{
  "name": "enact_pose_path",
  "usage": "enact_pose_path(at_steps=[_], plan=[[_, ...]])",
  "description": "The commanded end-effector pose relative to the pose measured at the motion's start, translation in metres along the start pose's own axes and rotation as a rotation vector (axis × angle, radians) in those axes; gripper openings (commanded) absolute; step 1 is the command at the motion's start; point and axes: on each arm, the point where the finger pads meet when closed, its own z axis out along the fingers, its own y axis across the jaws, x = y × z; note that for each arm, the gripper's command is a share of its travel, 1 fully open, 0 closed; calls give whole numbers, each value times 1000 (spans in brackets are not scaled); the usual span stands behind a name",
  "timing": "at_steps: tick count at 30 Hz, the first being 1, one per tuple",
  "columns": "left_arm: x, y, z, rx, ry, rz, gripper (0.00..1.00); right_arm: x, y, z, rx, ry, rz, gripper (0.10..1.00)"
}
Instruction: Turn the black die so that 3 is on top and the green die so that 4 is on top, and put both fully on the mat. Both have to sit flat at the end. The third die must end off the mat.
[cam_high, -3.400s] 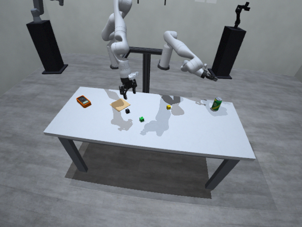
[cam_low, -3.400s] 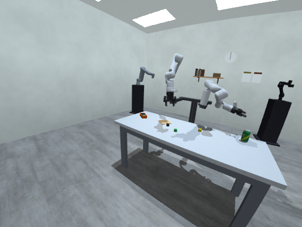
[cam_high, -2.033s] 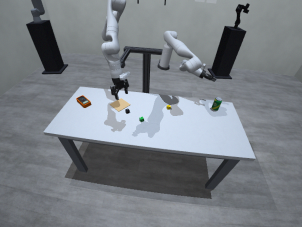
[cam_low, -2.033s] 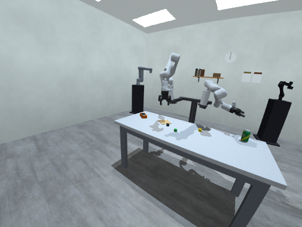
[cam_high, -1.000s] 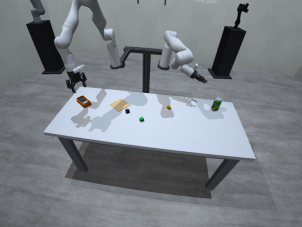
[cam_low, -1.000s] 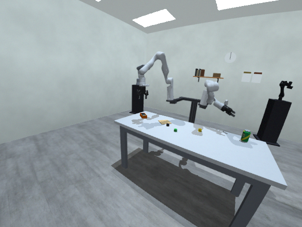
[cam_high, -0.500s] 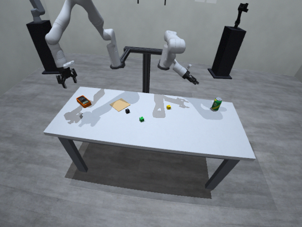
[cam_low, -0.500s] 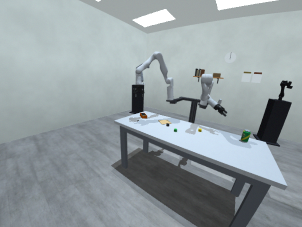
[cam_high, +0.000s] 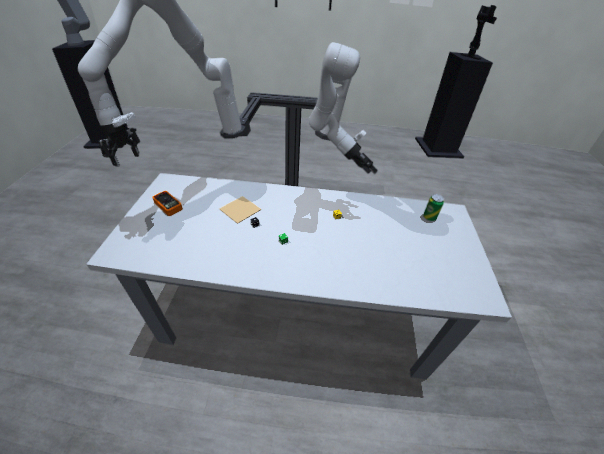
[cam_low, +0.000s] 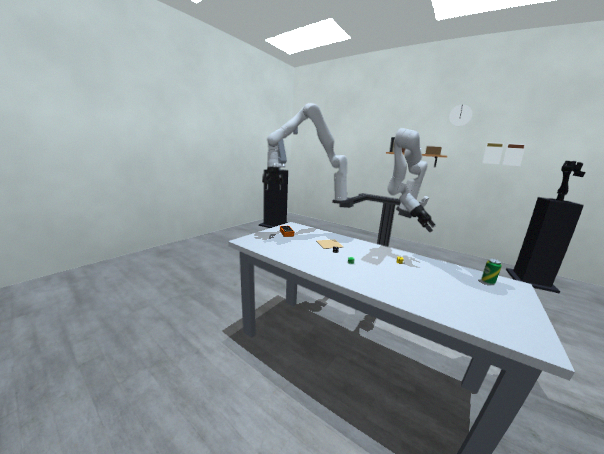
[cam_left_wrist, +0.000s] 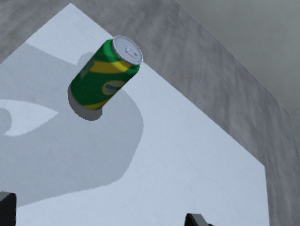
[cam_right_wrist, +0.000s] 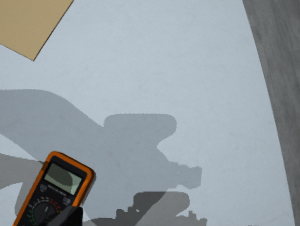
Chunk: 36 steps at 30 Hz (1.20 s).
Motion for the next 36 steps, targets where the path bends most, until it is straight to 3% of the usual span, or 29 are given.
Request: enact_pose_path(at_steps=[1, 15, 17, 18, 30, 34, 36], plan=[[-11, 2, -8, 27, -1, -8, 1000, -18, -5, -7, -3, -2, -11, 1000], [-110, 12, -81, 179, -133, -75, 1000, -85, -34, -33, -7, -19, -46, 1000], [-110, 12, -81, 179, -133, -75, 1000, -85, -34, -33, -7, -19, -46, 1000], [-118, 12, -87, 192, -145, -81, 1000, -99, -41, -39, -7, -23, -54, 1000], [-216, 21, -159, 346, -277, -147, 1000, -152, -75, -62, -7, -42, -85, 1000], [-225, 22, -167, 361, -290, -154, 1000, -160, -82, -66, -7, -46, -91, 1000], [-242, 24, -178, 387, -311, -166, 1000, -174, -93, -73, -6, -52, -100, 1000]])
